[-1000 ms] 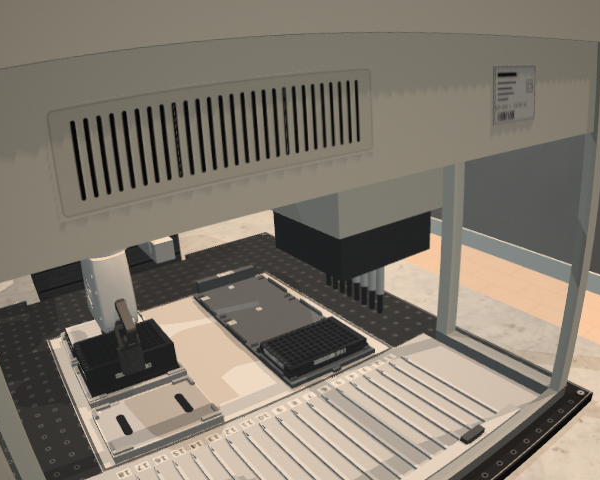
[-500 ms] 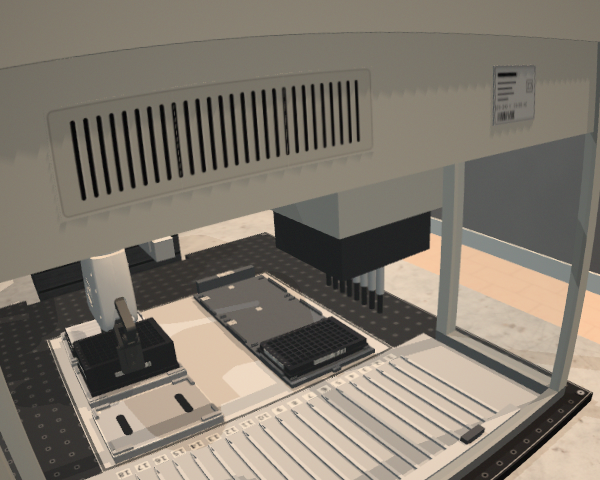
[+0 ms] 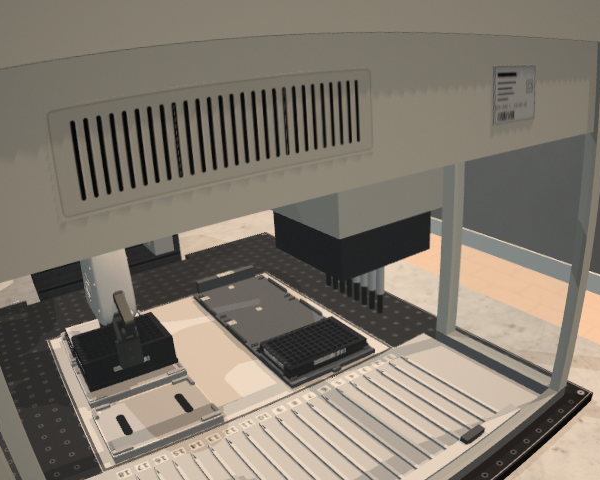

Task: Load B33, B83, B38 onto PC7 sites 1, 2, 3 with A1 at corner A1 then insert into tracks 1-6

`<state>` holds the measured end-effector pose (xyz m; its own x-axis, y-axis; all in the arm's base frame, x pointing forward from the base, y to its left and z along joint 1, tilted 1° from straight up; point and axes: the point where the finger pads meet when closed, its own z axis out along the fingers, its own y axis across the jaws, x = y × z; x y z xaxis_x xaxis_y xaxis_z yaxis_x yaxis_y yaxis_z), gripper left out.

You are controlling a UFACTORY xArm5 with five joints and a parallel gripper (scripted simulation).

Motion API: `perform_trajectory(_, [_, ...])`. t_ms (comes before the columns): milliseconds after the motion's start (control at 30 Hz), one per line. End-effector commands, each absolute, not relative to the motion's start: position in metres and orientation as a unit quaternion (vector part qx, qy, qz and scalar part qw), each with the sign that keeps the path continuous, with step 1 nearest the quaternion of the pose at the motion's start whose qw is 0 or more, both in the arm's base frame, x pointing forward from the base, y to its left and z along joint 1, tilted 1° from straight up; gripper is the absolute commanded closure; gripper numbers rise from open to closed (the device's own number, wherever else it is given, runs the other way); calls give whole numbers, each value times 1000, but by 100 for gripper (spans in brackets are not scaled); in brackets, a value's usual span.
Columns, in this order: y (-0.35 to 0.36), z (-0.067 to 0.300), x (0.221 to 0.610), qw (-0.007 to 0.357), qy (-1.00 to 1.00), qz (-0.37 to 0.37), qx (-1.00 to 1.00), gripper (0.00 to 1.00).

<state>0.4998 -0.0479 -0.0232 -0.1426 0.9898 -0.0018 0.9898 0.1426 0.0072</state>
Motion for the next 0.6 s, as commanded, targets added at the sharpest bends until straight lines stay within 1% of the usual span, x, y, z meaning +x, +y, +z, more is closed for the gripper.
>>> perform_trajectory(0, [-48, -20, 502, -1, 756, 12, 655, 100])
perform_trajectory(567, [-48, -12, 501, -1, 756, 12, 655, 100])
